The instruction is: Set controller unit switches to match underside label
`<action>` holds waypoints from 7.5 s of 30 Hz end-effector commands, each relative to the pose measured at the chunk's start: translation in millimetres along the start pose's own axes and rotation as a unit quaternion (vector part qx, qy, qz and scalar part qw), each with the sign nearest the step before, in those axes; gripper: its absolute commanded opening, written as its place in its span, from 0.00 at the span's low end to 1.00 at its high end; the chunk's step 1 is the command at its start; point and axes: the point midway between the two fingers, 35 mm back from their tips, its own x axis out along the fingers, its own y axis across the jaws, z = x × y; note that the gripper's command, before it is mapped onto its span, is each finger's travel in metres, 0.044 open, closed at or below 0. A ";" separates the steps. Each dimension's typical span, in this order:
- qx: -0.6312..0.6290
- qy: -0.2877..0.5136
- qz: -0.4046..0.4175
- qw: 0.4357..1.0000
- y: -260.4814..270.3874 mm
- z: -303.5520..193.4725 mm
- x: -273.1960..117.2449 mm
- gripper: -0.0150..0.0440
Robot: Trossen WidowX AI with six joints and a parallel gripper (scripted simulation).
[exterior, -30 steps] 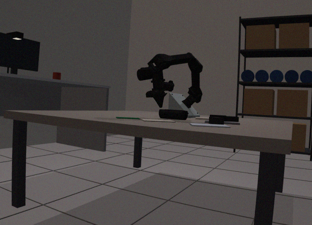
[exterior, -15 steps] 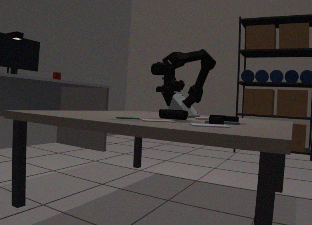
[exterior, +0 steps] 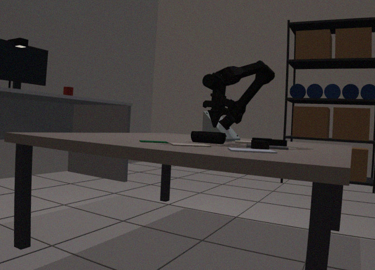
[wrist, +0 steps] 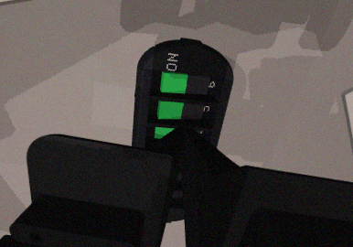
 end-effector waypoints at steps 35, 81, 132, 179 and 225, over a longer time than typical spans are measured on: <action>0.021 0.013 0.008 1.000 -2.3 -3.8 1.2 0.25; 0.029 -0.012 0.154 0.988 -57.1 -58.2 15.3 0.25; -0.010 0.010 -0.044 0.999 33.9 22.8 -3.5 0.57; -0.019 0.072 0.064 0.995 -2.9 33.2 24.2 1.00; -0.018 0.066 0.064 0.996 -1.5 29.4 28.0 0.82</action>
